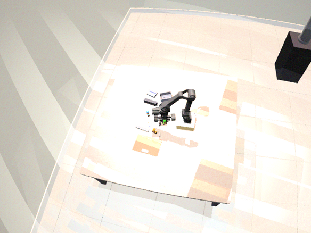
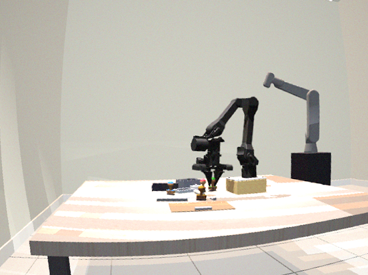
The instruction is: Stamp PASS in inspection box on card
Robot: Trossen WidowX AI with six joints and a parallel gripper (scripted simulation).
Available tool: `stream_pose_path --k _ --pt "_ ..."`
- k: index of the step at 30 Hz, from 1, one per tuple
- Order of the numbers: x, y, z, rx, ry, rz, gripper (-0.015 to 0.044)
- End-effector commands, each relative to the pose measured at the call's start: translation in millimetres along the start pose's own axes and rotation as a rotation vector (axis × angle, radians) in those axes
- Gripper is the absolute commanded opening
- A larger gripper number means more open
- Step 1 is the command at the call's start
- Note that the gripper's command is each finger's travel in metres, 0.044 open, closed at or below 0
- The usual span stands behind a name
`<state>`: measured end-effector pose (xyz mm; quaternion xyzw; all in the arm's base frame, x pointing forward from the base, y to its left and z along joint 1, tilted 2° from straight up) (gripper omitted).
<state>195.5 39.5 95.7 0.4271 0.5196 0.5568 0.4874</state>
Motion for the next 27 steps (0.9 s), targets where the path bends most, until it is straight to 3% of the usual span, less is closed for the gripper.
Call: stream_pose_path --k 1,11,21,24,27 --pt "0 -7 -2 0.006 0.003 -0.003 0.0" --pt "-1 -19 -5 0.007 0.003 -0.003 0.0" --pt "0 -16 -4 0.003 -0.003 0.0 0.0254" --pt "0 -14 -3 0.003 -0.003 -0.001 0.0254" --pt "0 17 6 0.004 -0.001 -0.001 0.0254"
Point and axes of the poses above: the point midway between the two fingers, 35 mm back from their tips, its own y axis back along the fingers, its own z axis across the jaws, x = y × z, the point moved 8 cm from there along y, back along the fingers, and after that the axes turned 6 degrees about -y, right-handed, at the moved point
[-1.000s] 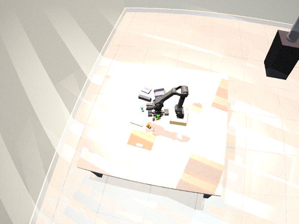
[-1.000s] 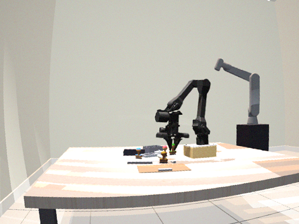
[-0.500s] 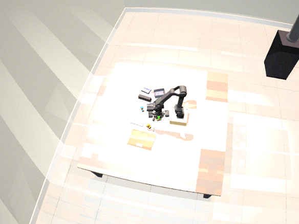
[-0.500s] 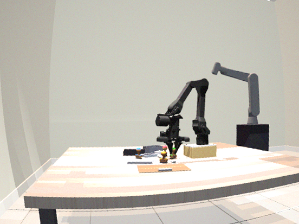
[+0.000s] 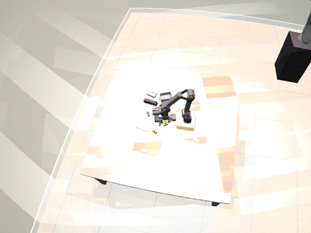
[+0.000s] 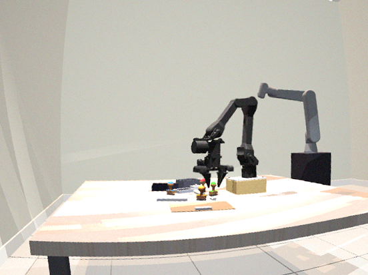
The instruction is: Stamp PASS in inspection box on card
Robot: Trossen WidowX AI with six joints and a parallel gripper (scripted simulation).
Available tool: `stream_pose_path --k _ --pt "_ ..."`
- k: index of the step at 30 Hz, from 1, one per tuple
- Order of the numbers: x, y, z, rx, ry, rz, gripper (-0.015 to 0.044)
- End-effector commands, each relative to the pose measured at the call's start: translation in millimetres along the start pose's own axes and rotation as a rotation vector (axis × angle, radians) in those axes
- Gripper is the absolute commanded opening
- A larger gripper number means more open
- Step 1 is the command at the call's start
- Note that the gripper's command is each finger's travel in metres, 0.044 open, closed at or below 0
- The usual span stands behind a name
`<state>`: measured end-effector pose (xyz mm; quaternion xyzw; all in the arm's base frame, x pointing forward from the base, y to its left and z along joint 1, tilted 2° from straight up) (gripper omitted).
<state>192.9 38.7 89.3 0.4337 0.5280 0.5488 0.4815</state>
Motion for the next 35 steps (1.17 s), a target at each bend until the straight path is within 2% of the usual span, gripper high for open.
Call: stream_pose_path --k 1,5,7,35 --pt "1 39 10 -0.025 0.0 0.0 0.0254" --pt "1 98 5 -0.023 0.002 -0.001 0.0254" --pt "0 108 3 -0.023 0.003 -0.001 0.0254" --pt "0 107 3 -0.025 0.009 0.002 0.0254"
Point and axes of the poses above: the point midway between the two fingers, 35 mm back from their tips, its own y axis back along the fingers, its own z axis across the jaws, x = y × z, the point moved 8 cm from there along y, back along the fingers, and after that the axes turned 6 degrees about -y, right-handed, at the moved point
